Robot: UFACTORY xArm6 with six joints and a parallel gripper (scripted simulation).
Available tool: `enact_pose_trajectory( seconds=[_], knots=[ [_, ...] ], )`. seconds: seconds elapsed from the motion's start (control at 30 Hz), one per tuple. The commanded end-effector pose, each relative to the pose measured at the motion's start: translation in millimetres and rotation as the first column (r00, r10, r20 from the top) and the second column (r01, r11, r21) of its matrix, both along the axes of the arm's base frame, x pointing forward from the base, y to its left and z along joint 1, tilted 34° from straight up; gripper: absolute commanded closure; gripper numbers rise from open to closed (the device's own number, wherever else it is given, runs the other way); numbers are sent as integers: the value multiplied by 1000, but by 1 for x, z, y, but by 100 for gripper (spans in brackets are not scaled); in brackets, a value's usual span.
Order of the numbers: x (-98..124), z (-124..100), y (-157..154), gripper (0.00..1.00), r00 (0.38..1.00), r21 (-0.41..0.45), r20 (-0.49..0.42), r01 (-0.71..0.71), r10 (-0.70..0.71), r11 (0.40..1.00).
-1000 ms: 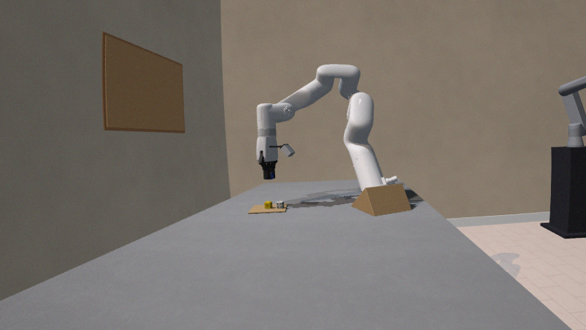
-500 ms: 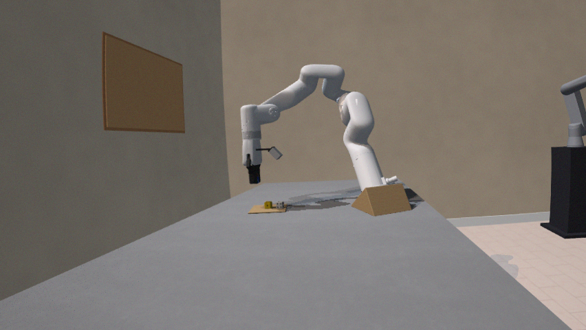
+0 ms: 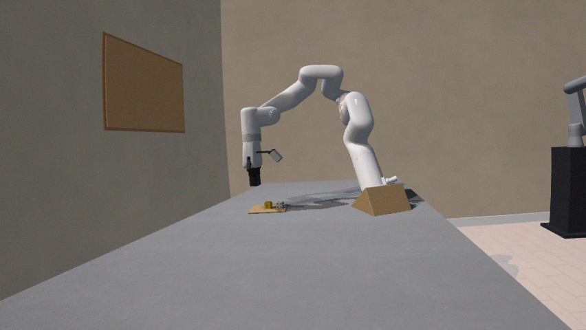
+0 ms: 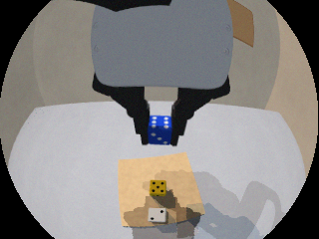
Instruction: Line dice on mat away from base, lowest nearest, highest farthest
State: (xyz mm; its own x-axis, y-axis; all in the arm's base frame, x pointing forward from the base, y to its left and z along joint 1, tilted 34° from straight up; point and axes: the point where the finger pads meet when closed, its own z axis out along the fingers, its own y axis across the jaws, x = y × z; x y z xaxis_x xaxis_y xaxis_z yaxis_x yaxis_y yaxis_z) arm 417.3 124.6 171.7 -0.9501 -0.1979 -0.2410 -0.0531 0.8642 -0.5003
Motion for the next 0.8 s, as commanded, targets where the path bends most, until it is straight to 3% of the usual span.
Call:
enact_pose_trajectory(
  seconds=[0.0, 0.4, 0.77],
  knots=[
    [4, -6, -3, 79, 1000, 2, 3, -1, 1, 1000],
    [21, -52, -29, 79, 1000, 2, 3, -1, 1, 1000],
    [28, -70, -38, 79, 1000, 2, 3, -1, 1, 1000]
  ],
)
